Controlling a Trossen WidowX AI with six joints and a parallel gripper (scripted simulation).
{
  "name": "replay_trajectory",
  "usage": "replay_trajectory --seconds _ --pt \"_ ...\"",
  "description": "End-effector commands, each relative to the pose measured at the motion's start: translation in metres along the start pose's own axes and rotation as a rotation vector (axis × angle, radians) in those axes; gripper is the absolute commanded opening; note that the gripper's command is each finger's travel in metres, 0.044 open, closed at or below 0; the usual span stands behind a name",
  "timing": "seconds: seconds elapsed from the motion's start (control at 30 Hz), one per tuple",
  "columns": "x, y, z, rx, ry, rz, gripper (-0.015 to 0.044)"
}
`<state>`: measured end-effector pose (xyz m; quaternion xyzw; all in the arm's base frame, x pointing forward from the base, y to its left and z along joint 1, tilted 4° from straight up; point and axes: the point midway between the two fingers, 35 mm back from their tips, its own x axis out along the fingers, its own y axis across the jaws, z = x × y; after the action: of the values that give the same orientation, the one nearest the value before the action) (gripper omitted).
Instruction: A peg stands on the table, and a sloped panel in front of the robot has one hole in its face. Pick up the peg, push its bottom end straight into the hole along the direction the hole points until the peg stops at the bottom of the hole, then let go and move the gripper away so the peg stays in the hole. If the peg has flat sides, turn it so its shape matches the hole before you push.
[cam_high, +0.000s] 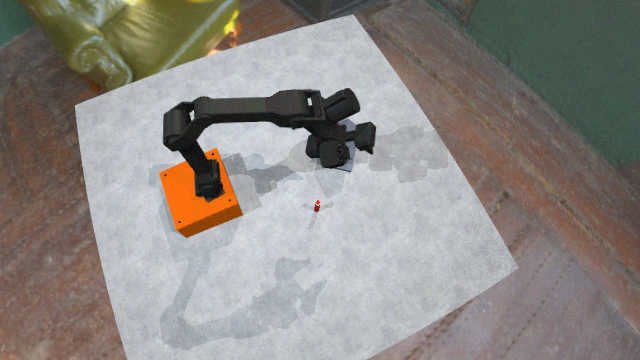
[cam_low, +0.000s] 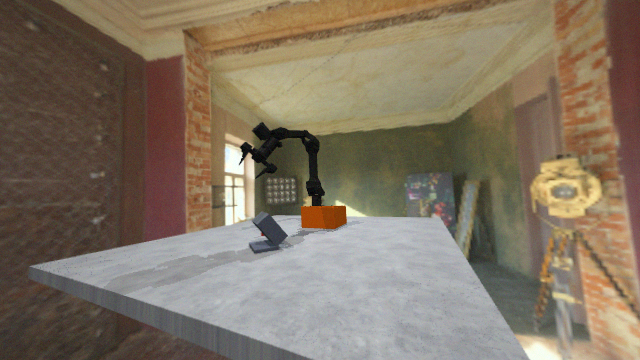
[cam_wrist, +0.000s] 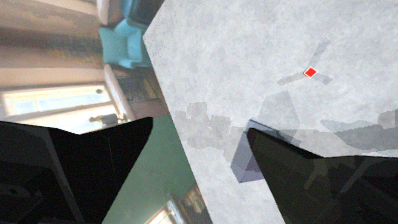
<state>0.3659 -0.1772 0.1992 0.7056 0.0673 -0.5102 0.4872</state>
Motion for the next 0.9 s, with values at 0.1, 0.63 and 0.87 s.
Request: replay_trajectory --seconds 0.1,0.63,0.87 --pt "0.045 -0.045 0.020 0.112 -0.046 -0.195 0.0440" --pt "0.101 -0.144 0.061 0.374 -0.174 -0.567 0.0440" --pt "0.111 -0.169 0.072 0.451 -0.217 -0.667 0.0440"
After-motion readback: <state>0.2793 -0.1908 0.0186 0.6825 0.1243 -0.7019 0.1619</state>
